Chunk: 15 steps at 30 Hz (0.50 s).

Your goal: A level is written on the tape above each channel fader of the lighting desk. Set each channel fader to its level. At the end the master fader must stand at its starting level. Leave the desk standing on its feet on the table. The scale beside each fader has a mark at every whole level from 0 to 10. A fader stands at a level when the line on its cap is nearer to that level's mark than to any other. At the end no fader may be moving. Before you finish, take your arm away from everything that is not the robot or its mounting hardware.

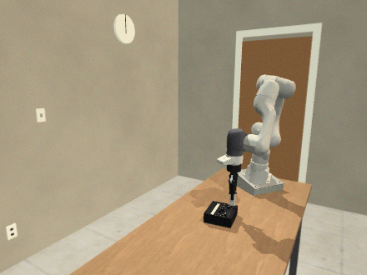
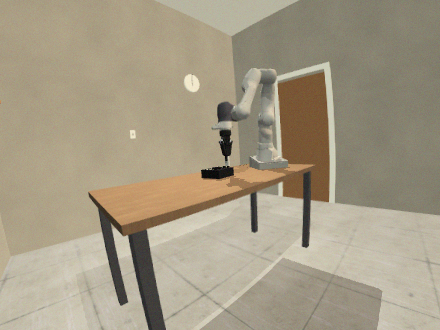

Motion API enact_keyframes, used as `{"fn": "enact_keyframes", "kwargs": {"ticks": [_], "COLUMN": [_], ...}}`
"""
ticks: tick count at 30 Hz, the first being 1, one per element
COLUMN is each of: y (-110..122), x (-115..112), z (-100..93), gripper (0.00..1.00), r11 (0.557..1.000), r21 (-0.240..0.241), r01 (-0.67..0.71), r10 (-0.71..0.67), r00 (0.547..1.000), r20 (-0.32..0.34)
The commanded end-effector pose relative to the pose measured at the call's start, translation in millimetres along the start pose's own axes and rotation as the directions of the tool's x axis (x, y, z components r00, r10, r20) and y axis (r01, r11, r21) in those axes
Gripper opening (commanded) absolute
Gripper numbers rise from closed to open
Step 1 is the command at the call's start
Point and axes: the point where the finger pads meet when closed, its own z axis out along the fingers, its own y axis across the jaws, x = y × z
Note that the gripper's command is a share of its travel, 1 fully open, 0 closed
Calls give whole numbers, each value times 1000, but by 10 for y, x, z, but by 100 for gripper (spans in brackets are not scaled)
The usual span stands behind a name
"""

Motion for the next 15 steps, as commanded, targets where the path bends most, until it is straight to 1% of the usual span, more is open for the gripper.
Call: {"fn": "enact_keyframes", "kwargs": {"ticks": [1,15], "y": [-7,-7], "x": [18,18], "z": [25,56], "gripper": [0,0], "r11": [1000,1000], "r21": [4,4], "r01": [-8,-8], "r10": [8,8], "r00": [1000,1000], "r20": [-6,-6]}}
